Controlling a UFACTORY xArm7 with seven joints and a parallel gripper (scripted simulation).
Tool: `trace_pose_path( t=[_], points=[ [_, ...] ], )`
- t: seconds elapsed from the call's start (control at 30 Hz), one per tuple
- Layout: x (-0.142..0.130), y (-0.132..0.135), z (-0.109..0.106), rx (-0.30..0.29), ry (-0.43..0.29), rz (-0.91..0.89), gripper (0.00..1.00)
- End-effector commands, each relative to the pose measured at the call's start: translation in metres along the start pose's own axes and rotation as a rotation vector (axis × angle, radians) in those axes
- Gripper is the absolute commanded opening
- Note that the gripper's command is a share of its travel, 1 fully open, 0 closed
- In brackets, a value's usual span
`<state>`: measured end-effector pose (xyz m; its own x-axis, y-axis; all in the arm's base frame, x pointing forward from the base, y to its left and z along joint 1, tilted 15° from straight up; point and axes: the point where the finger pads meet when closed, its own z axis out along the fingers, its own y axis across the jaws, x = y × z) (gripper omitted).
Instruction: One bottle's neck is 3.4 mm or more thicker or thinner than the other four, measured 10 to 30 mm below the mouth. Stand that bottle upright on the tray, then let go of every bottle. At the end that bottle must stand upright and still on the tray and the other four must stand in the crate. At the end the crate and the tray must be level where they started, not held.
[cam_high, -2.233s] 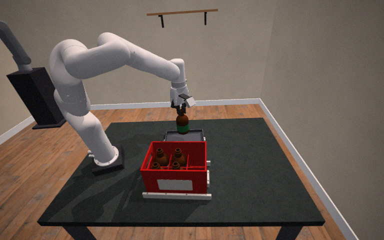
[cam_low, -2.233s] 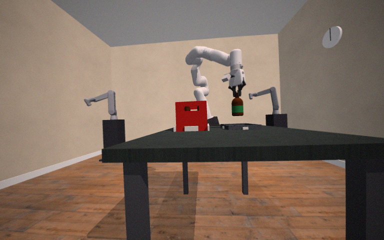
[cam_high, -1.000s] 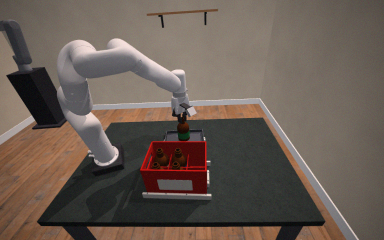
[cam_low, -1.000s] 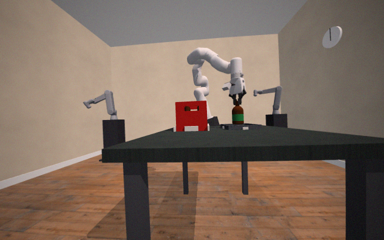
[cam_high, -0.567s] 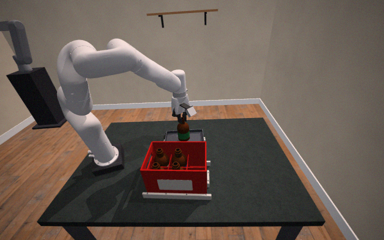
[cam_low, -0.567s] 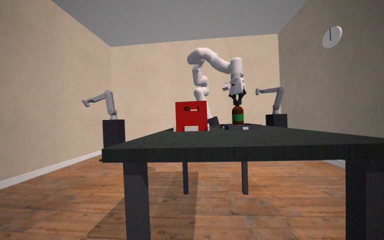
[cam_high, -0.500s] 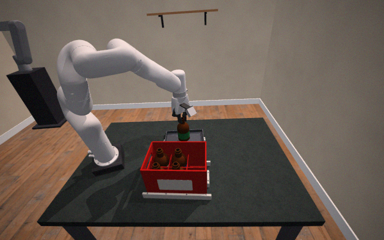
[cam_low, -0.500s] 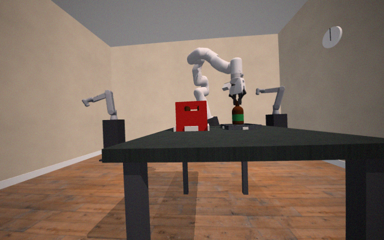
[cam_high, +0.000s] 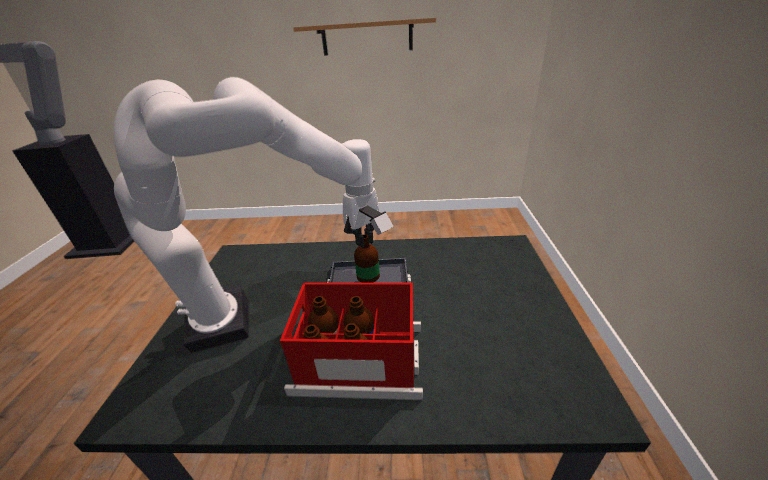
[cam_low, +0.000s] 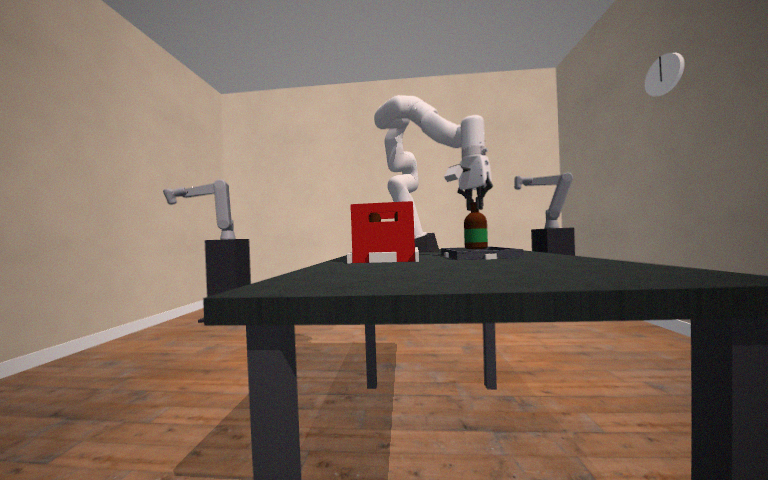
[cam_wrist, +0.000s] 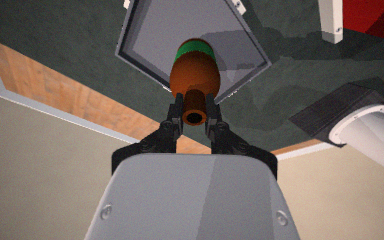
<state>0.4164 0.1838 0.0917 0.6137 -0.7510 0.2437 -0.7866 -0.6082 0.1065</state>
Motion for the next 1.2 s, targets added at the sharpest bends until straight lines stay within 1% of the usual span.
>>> trace_pose_path(
  t=[0.0, 1.17],
  points=[
    [0.0, -0.002, -0.001, 0.005, 0.0, 0.0, 0.0],
    [0.0, -0.002, 0.011, 0.005, 0.0, 0.0, 0.0]
  ],
)
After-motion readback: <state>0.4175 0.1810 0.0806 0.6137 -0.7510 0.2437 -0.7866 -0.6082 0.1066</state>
